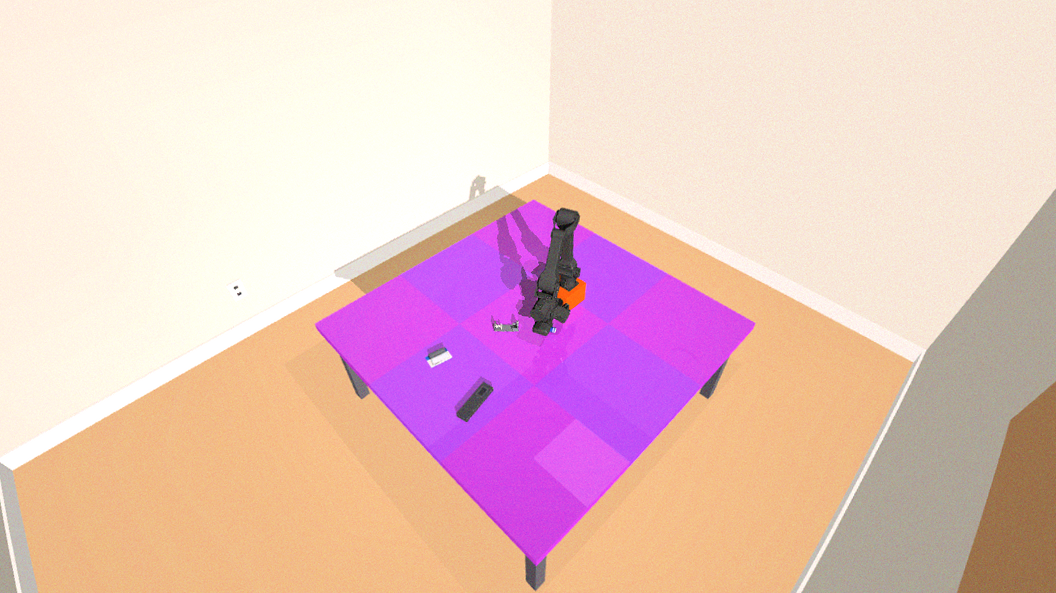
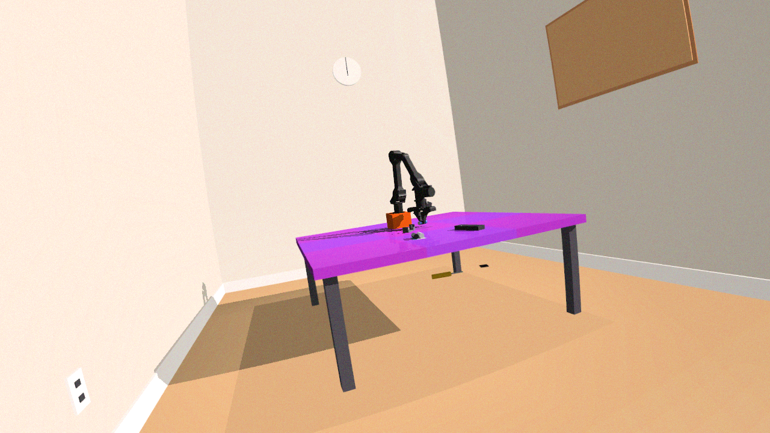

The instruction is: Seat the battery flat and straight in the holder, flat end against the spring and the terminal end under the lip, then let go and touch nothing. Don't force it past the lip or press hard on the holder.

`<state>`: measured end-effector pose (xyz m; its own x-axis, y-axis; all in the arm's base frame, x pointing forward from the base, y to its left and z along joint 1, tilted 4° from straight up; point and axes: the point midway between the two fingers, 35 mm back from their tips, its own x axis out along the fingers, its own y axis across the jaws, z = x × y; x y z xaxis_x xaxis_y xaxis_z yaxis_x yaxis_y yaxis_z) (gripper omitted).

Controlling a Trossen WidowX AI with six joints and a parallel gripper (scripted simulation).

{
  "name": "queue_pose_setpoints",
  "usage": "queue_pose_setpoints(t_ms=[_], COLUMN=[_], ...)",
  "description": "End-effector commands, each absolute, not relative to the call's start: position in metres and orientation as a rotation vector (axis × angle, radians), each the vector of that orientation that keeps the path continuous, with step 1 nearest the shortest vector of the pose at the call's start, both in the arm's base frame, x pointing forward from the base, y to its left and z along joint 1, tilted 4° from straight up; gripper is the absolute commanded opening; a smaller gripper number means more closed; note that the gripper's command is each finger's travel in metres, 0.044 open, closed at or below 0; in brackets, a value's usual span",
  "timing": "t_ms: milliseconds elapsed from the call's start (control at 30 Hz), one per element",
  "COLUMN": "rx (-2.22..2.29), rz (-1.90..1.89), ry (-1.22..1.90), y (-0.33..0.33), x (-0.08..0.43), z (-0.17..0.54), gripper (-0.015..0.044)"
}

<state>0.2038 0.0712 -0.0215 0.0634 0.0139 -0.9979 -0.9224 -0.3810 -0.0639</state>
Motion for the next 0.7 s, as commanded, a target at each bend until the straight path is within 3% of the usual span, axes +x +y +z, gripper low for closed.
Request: queue_pose_setpoints(t_ms=[0,267,667], rx=[-1.529,-1.539,-1.672], rz=[1.420,1.428,1.538], ry=[0.931,0.922,0.820], y=[0.072,0.068,0.014], x=[0.207,0.209,0.263], z=[0.004,0.015,0.034], gripper=[0.0073,0.0073,0.0073])
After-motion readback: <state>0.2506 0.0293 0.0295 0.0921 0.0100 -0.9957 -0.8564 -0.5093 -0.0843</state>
